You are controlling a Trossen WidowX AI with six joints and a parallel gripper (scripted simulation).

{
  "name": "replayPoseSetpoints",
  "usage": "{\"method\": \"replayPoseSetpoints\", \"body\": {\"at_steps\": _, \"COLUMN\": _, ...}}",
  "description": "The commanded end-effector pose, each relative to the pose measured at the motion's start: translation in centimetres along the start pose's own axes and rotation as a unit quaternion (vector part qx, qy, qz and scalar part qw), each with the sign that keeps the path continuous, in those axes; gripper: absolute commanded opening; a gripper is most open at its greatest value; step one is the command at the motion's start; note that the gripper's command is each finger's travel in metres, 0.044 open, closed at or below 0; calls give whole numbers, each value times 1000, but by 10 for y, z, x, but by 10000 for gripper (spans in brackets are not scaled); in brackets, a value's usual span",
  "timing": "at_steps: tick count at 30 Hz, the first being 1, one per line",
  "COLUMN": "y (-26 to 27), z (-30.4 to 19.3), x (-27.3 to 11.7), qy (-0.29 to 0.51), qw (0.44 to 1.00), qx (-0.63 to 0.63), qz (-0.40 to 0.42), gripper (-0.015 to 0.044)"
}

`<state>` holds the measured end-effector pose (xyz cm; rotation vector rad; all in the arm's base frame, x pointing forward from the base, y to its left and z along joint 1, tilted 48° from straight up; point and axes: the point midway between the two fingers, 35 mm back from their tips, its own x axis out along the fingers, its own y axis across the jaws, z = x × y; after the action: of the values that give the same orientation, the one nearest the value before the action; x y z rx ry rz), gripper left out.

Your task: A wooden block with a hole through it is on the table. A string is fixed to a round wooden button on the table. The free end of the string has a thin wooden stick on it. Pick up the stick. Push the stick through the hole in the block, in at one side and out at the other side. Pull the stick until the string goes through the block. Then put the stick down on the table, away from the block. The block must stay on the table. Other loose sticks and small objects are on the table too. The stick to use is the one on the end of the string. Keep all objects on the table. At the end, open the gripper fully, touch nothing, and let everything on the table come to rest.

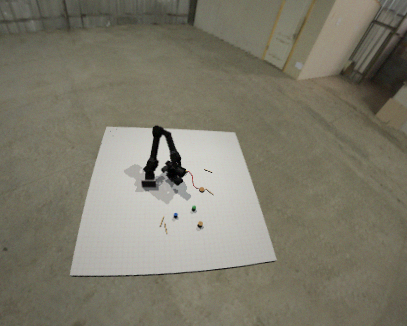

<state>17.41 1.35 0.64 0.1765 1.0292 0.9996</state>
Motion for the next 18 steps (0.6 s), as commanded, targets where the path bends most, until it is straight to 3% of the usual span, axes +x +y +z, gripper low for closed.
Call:
{"method": "replayPoseSetpoints", "body": {"at_steps": 1, "y": 0, "z": 0, "x": 0, "qy": 0, "qw": 1000, "qx": 0, "qz": 0, "gripper": 53}}
{"method": "replayPoseSetpoints", "body": {"at_steps": 7, "y": -2, "z": 1, "x": -8, "qy": 1, "qw": 1000, "qx": 0, "qz": -2, "gripper": 210}}
{"method": "replayPoseSetpoints", "body": {"at_steps": 13, "y": -2, "z": 7, "x": -78, "qy": 2, "qw": 1000, "qx": 1, "qz": -1, "gripper": 210}}
{"method": "replayPoseSetpoints", "body": {"at_steps": 18, "y": -1, "z": 7, "x": -80, "qy": 1, "qw": 1000, "qx": 1, "qz": -1, "gripper": 210}}
